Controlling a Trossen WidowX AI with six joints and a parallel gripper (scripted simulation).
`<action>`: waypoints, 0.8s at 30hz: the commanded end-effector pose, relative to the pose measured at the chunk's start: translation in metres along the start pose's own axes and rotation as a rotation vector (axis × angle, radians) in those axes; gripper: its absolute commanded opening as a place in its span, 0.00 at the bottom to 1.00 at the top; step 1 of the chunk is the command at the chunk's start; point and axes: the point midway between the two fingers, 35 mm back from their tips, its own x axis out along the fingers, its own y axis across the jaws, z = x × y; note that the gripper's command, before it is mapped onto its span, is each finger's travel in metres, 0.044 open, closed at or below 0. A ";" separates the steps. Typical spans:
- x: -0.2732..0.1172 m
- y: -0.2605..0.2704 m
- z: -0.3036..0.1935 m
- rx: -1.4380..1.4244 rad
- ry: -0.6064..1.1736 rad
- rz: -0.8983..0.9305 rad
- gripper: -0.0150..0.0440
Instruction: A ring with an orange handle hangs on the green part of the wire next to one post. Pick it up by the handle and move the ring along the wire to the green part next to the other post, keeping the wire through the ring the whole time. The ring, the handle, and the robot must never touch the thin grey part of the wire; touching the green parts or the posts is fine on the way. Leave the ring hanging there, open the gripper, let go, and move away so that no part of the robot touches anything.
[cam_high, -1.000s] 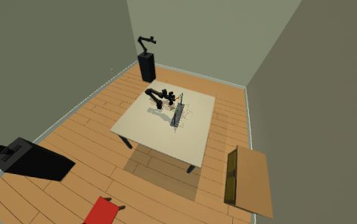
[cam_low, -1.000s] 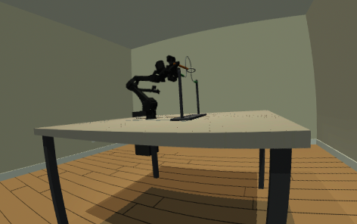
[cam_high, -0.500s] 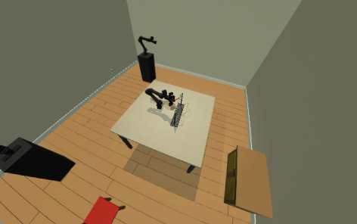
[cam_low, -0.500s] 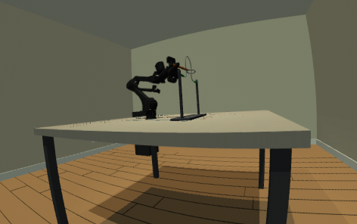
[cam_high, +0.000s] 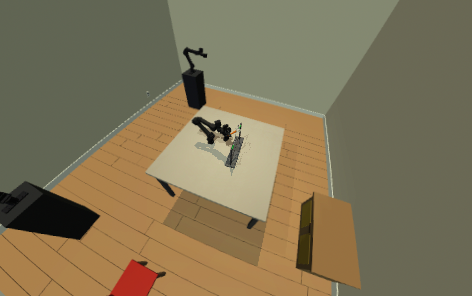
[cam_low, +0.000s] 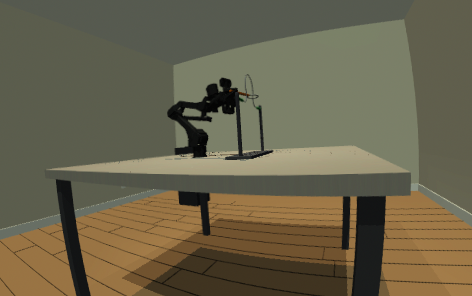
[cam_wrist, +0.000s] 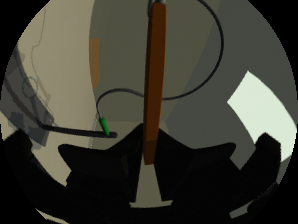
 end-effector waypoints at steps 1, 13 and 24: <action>-0.002 0.014 0.000 0.046 0.009 0.039 0.00; -0.008 0.043 0.004 0.211 0.031 0.144 0.00; -0.016 0.067 0.011 0.353 0.049 0.234 0.00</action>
